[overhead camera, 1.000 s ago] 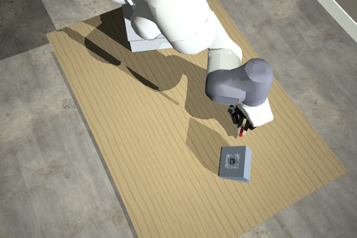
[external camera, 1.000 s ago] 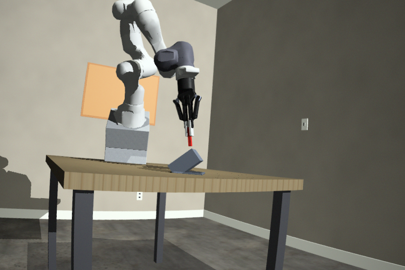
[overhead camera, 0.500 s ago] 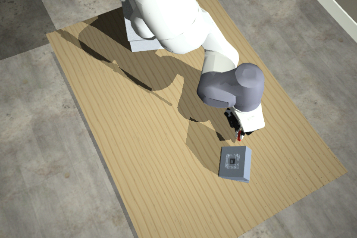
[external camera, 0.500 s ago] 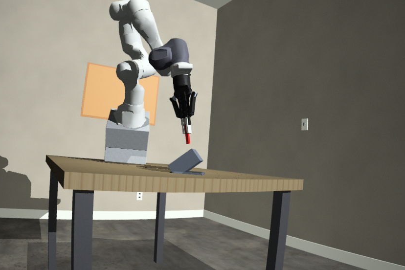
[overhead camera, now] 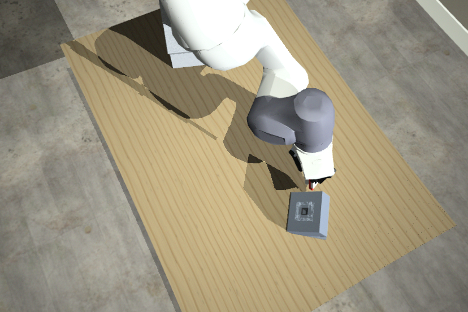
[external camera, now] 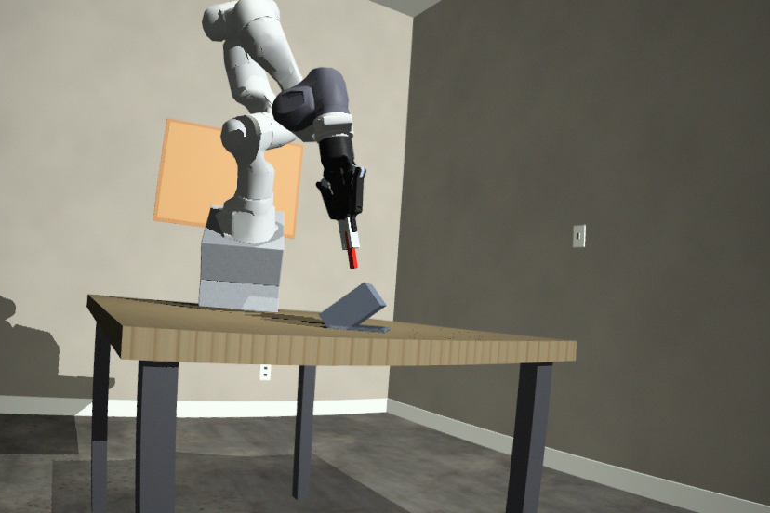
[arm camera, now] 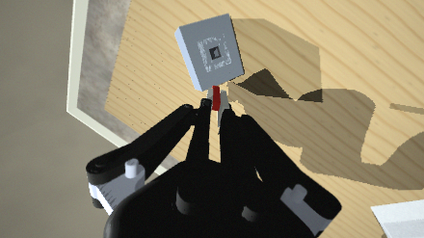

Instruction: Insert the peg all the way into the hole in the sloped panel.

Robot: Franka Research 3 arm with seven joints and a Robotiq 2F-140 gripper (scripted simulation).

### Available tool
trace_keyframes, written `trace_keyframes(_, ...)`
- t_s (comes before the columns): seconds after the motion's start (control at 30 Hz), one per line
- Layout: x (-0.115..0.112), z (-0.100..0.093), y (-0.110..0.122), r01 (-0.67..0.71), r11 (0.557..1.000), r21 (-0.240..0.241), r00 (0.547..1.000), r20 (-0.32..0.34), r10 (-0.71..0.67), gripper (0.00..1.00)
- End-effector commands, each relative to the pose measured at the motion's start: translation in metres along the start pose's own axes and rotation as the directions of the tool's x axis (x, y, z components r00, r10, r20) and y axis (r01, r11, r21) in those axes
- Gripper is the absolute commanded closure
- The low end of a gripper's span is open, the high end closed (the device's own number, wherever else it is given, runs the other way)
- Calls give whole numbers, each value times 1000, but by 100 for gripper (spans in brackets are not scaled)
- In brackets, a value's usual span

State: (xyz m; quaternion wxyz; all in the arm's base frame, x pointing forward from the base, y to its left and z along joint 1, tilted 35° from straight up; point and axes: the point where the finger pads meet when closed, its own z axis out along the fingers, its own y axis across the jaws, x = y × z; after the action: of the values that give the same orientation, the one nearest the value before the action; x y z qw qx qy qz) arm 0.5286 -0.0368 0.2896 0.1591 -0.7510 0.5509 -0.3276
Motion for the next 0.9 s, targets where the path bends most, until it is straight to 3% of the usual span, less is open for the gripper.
trace_keyframes(0.0,3,-3,-3,-30,999,15,999,11,30,100)
trace_keyframes(0.87,37,-16,-3,-244,967,74,968,76,238,100)
